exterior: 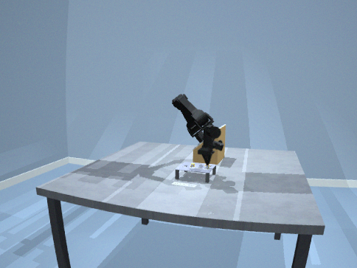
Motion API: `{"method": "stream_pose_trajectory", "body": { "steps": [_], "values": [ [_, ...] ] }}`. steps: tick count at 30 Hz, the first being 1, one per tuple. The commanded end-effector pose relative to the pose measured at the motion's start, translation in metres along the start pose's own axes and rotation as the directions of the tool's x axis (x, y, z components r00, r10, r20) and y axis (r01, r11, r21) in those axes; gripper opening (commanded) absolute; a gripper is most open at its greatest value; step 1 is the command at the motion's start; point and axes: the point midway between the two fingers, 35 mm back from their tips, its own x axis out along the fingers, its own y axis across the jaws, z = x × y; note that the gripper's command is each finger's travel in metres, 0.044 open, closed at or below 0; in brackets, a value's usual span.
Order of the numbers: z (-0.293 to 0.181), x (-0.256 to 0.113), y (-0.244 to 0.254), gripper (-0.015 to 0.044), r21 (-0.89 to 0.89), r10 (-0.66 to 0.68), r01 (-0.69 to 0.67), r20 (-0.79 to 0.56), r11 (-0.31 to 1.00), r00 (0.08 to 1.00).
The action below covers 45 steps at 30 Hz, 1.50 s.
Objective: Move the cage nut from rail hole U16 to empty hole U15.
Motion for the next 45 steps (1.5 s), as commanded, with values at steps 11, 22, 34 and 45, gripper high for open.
{"method": "stream_pose_trajectory", "body": {
  "steps": [11, 22, 34, 45],
  "values": [
    [-0.0009, -0.0007, -0.0007, 0.0027, -0.002, -0.009, 0.009, -0.003, 1.000, 1.000],
    [-0.0016, -0.0012, -0.0010, 0.0027, -0.002, -0.012, 0.012, -0.003, 1.000, 1.000],
    [-0.0015, -0.0009, -0.0004, 0.0027, -0.003, -0.025, 0.025, -0.003, 1.000, 1.000],
    [-0.0015, -0.0006, 0.0002, 0.0027, -0.003, -0.039, 0.039, -0.003, 0.999, 0.999]
  ]
}}
